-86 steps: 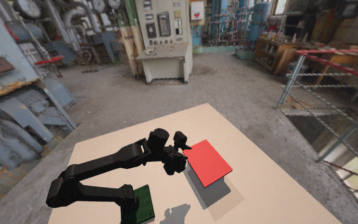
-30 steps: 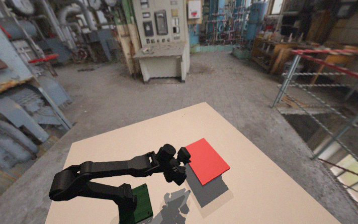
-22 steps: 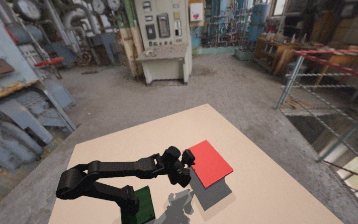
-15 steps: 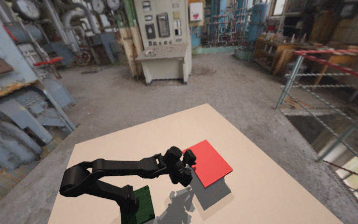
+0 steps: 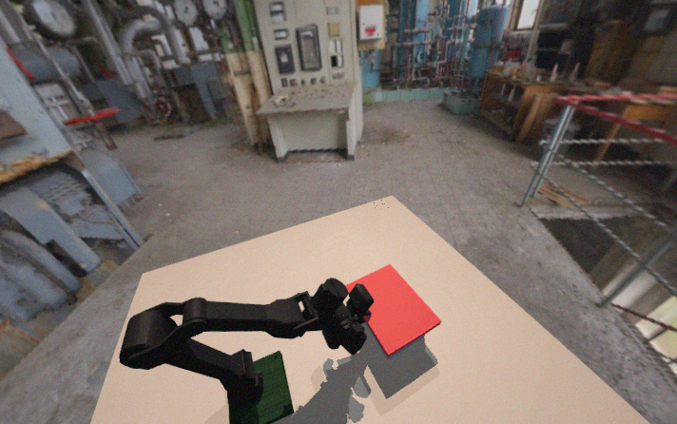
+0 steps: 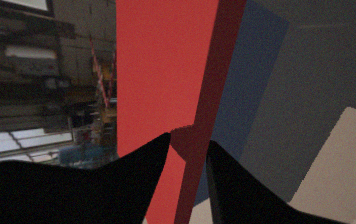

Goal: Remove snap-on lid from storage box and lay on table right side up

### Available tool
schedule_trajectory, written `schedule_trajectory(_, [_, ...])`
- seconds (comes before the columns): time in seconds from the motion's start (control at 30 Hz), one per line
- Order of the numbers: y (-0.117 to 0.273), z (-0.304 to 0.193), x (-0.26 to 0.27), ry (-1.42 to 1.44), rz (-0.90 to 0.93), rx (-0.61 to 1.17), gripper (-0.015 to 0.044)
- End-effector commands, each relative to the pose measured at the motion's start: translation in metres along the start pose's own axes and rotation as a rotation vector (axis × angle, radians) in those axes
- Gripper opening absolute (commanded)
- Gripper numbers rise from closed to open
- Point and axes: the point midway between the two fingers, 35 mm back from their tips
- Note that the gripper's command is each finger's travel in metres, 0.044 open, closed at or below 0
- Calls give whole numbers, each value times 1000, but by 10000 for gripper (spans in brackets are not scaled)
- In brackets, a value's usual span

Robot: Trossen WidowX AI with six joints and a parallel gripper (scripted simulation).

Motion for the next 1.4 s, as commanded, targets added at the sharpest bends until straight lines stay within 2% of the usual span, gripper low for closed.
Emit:
schedule_trajectory(0.0, [-1, -1, -1, -3, 0, 5, 77])
schedule_trajectory(0.03, [-1, -1, -1, -3, 0, 5, 70])
schedule_trajectory(0.13, [-1, -1, -1, -3, 0, 5, 0])
schedule_trajectory(1.37, [6, 1, 4, 0, -1, 0, 0])
Point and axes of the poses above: the point midway between the two fingers, 35 mm back from their tips, its own y axis back along the fingers, its own x axis across the jaws, z = x × y, and after that the axes turned 13 degrees about y, right-handed
